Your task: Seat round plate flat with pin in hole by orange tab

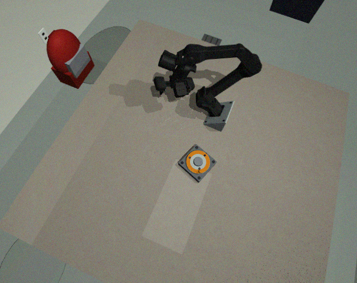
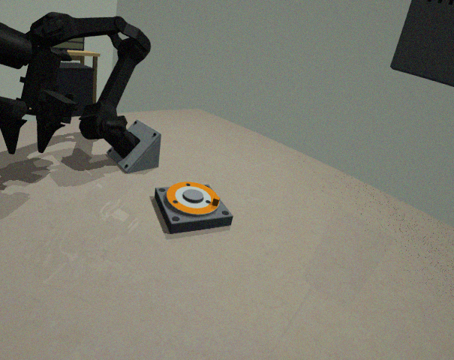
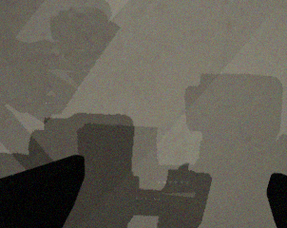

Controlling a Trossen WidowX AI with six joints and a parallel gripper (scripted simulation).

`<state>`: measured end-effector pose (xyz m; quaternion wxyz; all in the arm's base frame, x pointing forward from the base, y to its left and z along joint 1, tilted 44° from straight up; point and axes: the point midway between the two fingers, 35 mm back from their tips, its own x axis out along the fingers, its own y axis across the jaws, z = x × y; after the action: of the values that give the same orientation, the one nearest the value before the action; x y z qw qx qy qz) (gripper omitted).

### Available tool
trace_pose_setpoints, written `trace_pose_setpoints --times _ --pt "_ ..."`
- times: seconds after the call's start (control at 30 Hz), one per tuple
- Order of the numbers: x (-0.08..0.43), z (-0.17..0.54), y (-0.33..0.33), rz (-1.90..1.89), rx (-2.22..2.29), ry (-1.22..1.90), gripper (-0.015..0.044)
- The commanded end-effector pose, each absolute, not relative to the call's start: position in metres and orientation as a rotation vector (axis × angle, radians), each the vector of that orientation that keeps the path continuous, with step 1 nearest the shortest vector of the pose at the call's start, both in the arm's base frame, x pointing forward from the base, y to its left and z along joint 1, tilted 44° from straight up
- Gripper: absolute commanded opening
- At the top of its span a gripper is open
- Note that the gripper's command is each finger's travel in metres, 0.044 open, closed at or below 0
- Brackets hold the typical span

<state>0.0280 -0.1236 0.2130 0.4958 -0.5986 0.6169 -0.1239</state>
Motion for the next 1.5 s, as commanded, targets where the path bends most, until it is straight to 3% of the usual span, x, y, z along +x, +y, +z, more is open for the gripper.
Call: trace_pose_setpoints --times 0.0,0.47,0.87,1.03,1.47 --pt "0.029 0.213 -0.124 -0.297 -1.444 1.487 0.0374" --pt "0.119 0.212 -0.137 -0.142 -0.951 1.326 0.0006" --pt "0.201 0.193 -0.116 -0.136 -0.688 1.411 0.0000" --pt "0.247 0.171 -0.086 -0.190 -0.592 1.472 0.0000" --pt "0.306 0.113 0.000 -0.322 -0.573 1.535 0.0000"
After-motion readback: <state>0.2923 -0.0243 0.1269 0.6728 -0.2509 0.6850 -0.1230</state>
